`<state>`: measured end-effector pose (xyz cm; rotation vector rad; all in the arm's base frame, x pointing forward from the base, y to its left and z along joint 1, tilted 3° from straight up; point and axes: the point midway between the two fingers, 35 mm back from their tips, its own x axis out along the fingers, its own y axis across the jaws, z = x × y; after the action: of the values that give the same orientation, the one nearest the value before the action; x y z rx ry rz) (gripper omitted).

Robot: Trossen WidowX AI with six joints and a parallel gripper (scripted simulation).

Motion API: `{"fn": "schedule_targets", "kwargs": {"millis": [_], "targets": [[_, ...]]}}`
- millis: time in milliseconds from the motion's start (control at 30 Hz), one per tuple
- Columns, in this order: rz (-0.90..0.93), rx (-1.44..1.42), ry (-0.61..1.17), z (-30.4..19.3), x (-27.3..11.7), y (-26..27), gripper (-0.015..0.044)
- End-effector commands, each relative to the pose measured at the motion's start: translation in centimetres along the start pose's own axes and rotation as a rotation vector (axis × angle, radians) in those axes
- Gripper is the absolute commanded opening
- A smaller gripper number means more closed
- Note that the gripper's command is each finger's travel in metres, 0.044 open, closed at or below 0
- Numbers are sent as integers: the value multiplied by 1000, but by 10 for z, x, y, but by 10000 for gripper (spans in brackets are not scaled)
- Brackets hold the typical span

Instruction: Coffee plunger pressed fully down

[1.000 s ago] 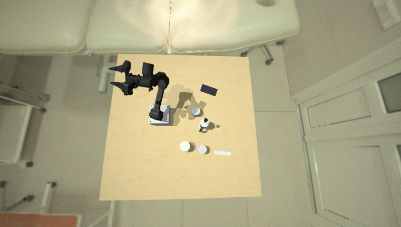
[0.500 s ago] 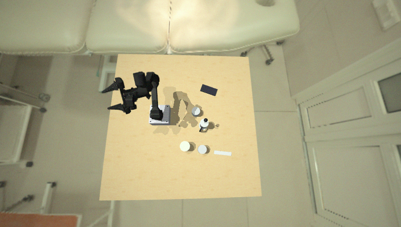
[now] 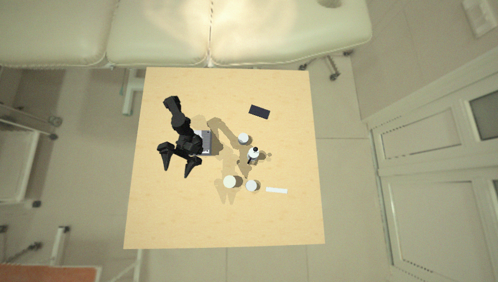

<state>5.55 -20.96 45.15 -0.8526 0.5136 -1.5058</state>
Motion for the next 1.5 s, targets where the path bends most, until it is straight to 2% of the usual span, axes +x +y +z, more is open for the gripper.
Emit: {"fn": "schedule_targets", "kwargs": {"millis": [0,167,333,500,700,1100,1467], "targets": [[255,131,-135,31,1,64,440],[581,274,-242,67,-24,137,440],[934,392,-283,94,-72,203,440],[1297,467,-248,109,-140,257,440],[1641,484,-133,111,-215,295,440],[1675,485,-109,71,-237,344,440],[1672,487,-107,75,-236,351,440]]}}
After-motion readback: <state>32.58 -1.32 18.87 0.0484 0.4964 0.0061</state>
